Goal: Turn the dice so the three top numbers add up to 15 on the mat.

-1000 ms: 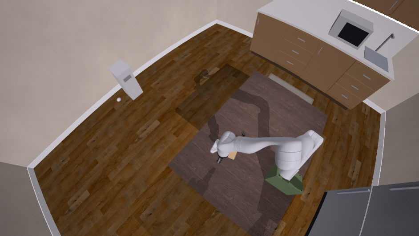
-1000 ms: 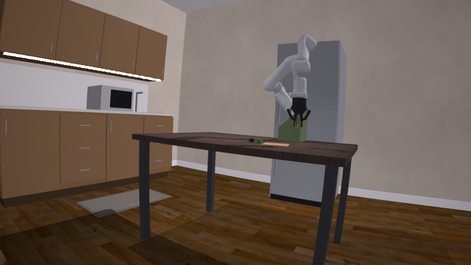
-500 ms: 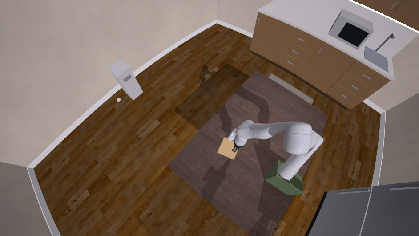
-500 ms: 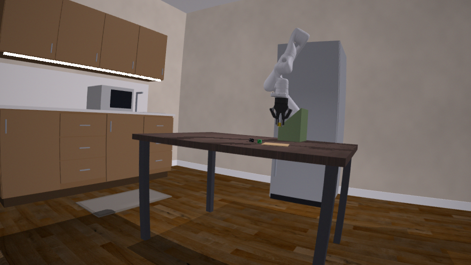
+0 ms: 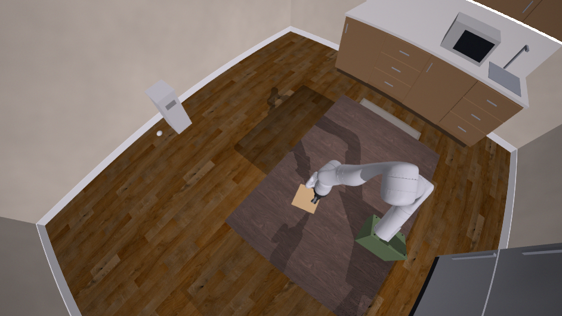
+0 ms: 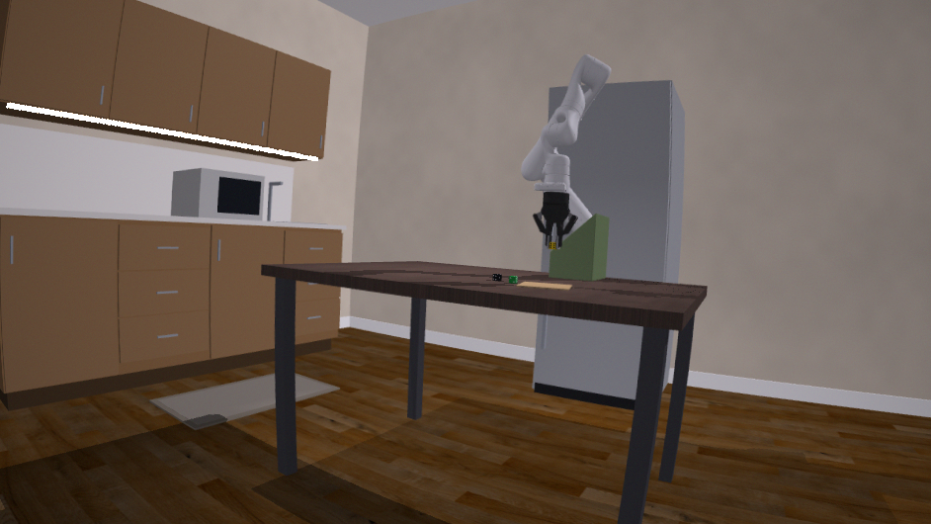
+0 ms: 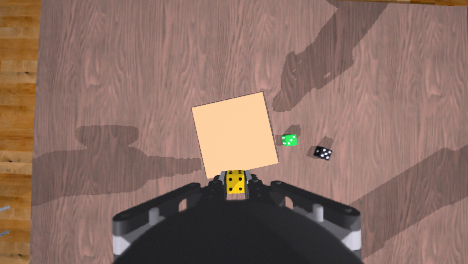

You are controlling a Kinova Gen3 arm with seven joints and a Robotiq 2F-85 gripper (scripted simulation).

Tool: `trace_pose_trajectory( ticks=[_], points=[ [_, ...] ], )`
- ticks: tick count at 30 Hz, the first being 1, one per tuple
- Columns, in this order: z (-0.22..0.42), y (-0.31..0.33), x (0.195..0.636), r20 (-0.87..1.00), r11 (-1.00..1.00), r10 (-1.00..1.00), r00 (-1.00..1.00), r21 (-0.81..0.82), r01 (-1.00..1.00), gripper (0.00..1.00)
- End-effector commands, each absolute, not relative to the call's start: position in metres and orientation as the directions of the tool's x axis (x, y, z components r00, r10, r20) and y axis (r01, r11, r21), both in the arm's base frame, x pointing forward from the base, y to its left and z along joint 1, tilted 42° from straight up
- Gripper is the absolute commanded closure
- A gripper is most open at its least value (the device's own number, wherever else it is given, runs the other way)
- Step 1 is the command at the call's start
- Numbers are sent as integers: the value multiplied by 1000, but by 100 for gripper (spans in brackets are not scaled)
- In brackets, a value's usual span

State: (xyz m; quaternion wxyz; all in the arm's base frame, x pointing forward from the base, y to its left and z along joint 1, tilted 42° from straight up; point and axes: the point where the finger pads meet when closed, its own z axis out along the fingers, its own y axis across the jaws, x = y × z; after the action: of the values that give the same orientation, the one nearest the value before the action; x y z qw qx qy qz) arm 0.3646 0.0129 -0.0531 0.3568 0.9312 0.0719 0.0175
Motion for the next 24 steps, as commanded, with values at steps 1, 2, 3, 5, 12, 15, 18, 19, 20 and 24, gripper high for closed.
trace_pose_trajectory(
  ticks=[1, 2, 3, 5, 12, 15, 18, 19, 20, 24],
  points=[
    [-54, 12, 365, -18, -736, 147, 989, 666, 121, 85],
    [-56, 11, 365, -18, -736, 147, 989, 666, 121, 85],
    [-57, 9, 365, -18, -736, 147, 989, 666, 121, 85],
    [-61, 6, 366, -18, -736, 147, 989, 666, 121, 85],
    [-84, -14, 368, -18, -736, 147, 989, 666, 121, 85],
    [-91, -21, 369, -18, -736, 147, 989, 666, 121, 85],
    [-99, -28, 370, -18, -736, 147, 989, 666, 121, 85],
    [-102, -31, 370, -18, -736, 147, 989, 666, 121, 85],
    [-105, -34, 371, -18, -736, 147, 989, 666, 121, 85],
    [-116, -43, 372, -18, -736, 147, 989, 666, 121, 85]
  ],
)
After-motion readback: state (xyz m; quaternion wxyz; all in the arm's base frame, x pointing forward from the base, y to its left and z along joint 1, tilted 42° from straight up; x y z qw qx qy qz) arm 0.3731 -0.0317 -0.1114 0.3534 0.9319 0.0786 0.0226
